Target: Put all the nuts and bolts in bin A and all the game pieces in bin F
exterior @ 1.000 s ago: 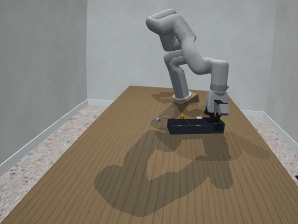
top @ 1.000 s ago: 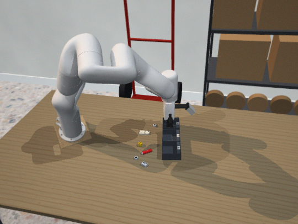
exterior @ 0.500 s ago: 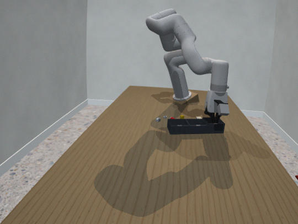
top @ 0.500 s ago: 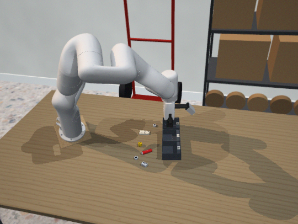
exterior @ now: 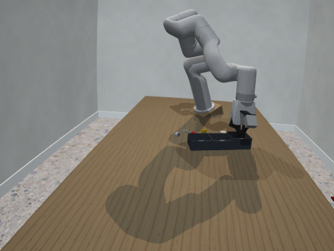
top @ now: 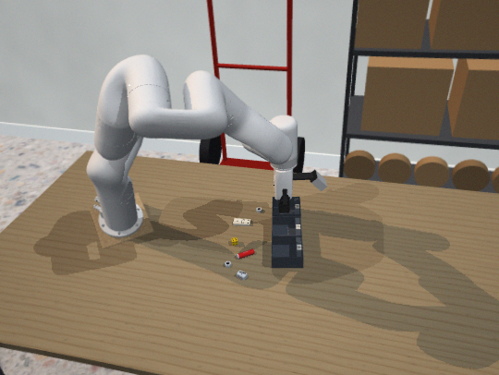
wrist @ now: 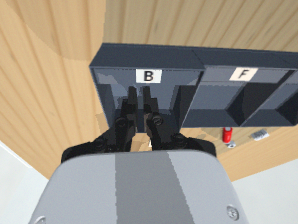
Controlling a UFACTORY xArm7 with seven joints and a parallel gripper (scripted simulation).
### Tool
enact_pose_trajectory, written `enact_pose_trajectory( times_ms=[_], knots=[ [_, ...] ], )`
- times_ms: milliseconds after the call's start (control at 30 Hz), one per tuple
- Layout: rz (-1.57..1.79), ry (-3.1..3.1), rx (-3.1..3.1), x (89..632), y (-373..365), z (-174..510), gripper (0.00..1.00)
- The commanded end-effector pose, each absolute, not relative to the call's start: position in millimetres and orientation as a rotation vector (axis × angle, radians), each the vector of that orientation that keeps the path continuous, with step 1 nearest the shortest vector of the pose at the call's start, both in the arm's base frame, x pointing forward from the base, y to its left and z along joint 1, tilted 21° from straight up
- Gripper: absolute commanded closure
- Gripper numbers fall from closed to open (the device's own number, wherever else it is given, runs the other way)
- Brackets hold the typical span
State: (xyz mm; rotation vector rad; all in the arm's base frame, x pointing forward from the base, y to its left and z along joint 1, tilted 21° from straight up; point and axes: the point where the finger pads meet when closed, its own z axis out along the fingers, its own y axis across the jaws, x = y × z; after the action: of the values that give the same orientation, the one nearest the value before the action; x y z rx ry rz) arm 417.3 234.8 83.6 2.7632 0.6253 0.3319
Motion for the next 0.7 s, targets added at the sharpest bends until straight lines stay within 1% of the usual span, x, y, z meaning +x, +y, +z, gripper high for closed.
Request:
enact_pose_trajectory(
  times_ms=[0, 667],
  knots=[
    [0.338, 0.627, 2.764, 416, 238, 90, 0.93],
    [0.338, 0.627, 2.764, 408, 244, 119, 0.93]
  ],
)
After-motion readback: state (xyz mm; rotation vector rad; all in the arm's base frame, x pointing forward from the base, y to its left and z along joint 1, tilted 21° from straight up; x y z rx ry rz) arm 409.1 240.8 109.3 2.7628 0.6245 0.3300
